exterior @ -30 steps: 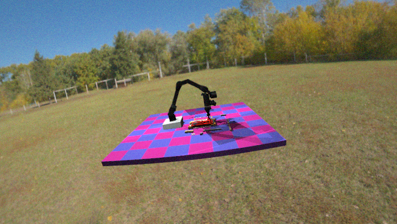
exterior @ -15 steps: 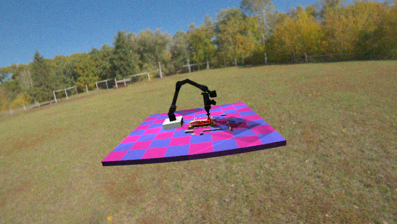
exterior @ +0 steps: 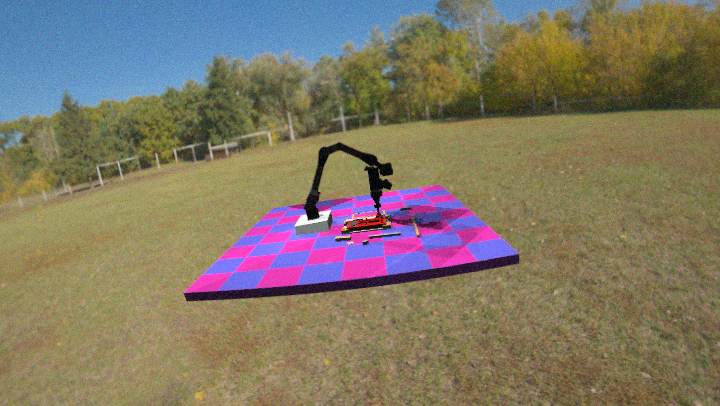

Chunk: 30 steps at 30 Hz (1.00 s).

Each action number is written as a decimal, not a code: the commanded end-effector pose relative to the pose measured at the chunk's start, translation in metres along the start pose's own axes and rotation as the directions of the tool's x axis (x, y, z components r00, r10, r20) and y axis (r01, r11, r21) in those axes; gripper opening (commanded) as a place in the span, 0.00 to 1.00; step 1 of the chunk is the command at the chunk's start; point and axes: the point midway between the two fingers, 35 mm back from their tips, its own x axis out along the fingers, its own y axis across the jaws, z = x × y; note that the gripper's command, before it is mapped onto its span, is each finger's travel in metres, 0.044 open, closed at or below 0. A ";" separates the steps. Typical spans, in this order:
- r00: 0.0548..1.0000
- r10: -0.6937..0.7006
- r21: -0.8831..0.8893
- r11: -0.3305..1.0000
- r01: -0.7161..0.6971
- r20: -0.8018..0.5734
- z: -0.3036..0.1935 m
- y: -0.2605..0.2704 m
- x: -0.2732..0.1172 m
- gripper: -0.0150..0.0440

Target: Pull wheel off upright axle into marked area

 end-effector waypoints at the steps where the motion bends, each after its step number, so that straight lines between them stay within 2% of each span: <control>1: 1.000 -0.004 0.006 1.000 0.004 -0.001 0.000 -0.001 -0.002 0.25; 9: 1.000 -0.005 0.007 1.000 0.005 -0.002 0.000 0.000 -0.008 0.25; 16: 1.000 -0.005 0.007 1.000 0.005 -0.002 -0.002 0.000 -0.038 0.25; 19: 1.000 0.000 0.001 1.000 0.000 -0.001 -0.002 0.002 -0.031 0.25; 30: 1.000 0.002 0.003 1.000 -0.002 -0.003 -0.026 0.054 -0.035 0.25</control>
